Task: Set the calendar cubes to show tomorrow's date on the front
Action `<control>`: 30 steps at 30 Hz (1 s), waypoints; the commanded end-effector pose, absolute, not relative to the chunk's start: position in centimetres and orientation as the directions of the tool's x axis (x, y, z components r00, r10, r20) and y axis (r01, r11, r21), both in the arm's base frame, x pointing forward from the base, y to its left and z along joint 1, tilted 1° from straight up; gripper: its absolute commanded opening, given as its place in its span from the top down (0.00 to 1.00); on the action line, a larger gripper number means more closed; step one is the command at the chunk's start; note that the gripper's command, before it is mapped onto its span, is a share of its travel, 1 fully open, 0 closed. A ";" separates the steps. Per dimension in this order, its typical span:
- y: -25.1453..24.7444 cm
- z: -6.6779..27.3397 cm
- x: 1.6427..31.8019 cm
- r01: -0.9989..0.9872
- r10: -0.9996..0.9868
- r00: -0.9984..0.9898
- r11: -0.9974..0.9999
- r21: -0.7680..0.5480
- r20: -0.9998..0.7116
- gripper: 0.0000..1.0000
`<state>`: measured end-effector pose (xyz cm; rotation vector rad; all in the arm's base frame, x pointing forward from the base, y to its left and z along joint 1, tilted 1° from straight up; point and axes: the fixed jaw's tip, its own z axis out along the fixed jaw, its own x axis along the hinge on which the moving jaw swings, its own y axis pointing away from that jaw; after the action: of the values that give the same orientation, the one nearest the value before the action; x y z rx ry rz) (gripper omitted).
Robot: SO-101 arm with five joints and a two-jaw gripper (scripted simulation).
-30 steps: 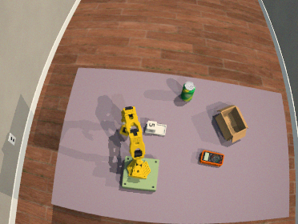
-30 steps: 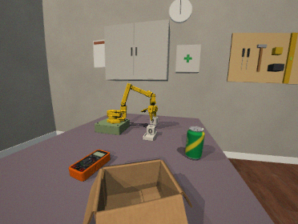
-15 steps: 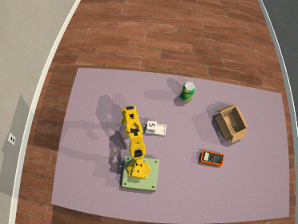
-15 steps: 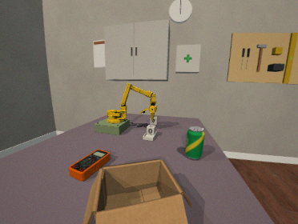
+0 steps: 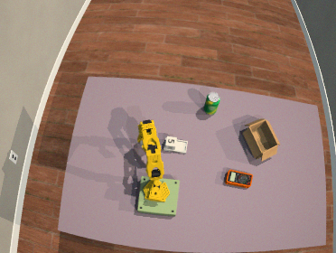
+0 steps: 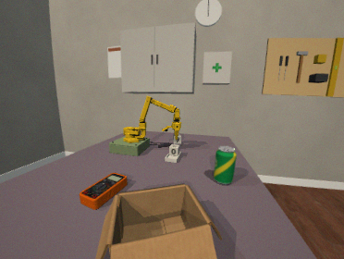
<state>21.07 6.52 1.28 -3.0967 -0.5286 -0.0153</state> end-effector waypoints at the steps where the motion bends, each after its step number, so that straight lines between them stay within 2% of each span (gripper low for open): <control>1: 6.4 1.1 21.1 0.345 0.345 0.939 -0.939 0.000 0.009 1.00; 30: 6.0 1.1 21.0 0.380 0.380 0.925 -0.925 0.000 0.004 1.00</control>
<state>21.16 6.21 1.23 -3.0832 -0.6061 -0.0117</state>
